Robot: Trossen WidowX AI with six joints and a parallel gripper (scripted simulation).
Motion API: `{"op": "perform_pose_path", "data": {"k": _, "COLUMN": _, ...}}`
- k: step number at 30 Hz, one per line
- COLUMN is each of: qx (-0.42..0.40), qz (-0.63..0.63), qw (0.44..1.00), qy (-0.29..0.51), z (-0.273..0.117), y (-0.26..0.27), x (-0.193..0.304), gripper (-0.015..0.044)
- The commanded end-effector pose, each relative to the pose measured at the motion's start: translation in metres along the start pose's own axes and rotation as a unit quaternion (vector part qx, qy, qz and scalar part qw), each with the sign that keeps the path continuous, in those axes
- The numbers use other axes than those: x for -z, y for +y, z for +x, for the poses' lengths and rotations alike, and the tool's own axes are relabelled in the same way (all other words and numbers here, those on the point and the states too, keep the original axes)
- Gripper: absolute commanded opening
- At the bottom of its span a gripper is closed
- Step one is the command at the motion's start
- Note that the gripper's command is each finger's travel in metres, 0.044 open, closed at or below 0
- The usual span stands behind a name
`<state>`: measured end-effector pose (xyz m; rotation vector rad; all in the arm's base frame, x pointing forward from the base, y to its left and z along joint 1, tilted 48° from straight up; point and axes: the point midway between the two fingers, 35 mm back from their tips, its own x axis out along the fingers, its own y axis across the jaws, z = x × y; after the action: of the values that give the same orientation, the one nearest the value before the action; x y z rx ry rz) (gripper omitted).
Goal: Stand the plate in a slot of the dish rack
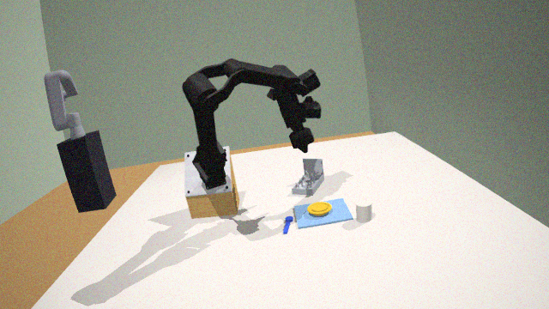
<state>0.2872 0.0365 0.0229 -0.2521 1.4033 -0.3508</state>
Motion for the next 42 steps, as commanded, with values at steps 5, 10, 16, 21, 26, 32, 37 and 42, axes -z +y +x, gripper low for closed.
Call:
{"op": "perform_pose_path", "data": {"k": 5, "qx": 0.101, "qz": 0.014, "qw": 0.994, "qy": 0.037, "z": 0.016, "y": -0.083, "x": -0.012, "gripper": 0.0400}}
{"op": "perform_pose_path", "data": {"k": 10, "qx": 0.158, "qz": 0.019, "qw": 0.985, "qy": 0.065, "z": 0.021, "y": -0.129, "x": -0.010, "gripper": 0.0400}}
{"op": "perform_pose_path", "data": {"k": 16, "qx": 0.222, "qz": 0.022, "qw": 0.969, "qy": 0.101, "z": 0.023, "y": -0.176, "x": -0.002, "gripper": 0.0400}}
{"op": "perform_pose_path", "data": {"k": 21, "qx": 0.222, "qz": 0.022, "qw": 0.969, "qy": 0.101, "z": 0.023, "y": -0.175, "x": -0.002, "gripper": 0.0400}}
{"op": "perform_pose_path", "data": {"k": 26, "qx": 0.222, "qz": 0.022, "qw": 0.970, "qy": 0.101, "z": 0.029, "y": -0.177, "x": -0.001, "gripper": 0.0400}}
{"op": "perform_pose_path", "data": {"k": 32, "qx": 0.222, "qz": 0.022, "qw": 0.970, "qy": 0.101, "z": 0.037, "y": -0.181, "x": 0.000, "gripper": 0.0400}}
{"op": "perform_pose_path", "data": {"k": 37, "qx": 0.221, "qz": 0.022, "qw": 0.970, "qy": 0.101, "z": 0.045, "y": -0.184, "x": 0.002, "gripper": 0.0400}}
{"op": "perform_pose_path", "data": {"k": 42, "qx": 0.222, "qz": 0.022, "qw": 0.970, "qy": 0.101, "z": 0.052, "y": -0.188, "x": 0.004, "gripper": 0.0400}}
